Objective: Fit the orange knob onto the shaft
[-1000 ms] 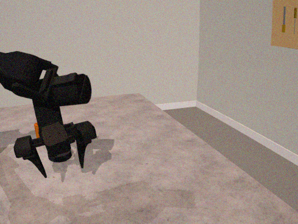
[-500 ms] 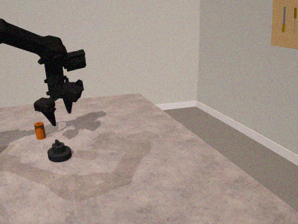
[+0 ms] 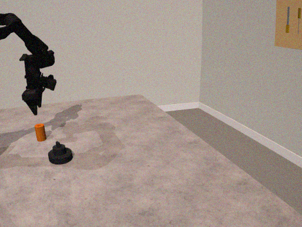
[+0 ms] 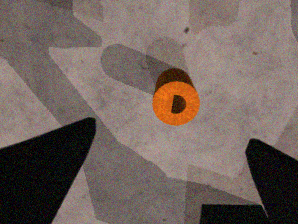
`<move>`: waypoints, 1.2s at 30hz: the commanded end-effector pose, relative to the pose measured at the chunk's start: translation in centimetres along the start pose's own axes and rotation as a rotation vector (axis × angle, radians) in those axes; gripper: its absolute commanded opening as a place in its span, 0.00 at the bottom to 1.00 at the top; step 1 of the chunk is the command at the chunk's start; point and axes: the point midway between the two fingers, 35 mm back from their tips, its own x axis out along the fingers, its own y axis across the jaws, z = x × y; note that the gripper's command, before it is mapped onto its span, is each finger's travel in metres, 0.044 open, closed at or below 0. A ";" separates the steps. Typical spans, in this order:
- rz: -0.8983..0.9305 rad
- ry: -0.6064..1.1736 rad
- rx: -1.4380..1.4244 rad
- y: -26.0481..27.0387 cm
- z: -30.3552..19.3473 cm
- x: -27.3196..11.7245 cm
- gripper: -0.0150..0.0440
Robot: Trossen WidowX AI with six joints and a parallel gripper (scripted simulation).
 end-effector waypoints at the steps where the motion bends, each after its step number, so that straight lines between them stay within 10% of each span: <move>1: -0.024 0.020 -0.010 -0.4 -0.4 2.6 1.00; 36: -0.024 0.019 -0.010 -0.6 -0.1 8.0 1.00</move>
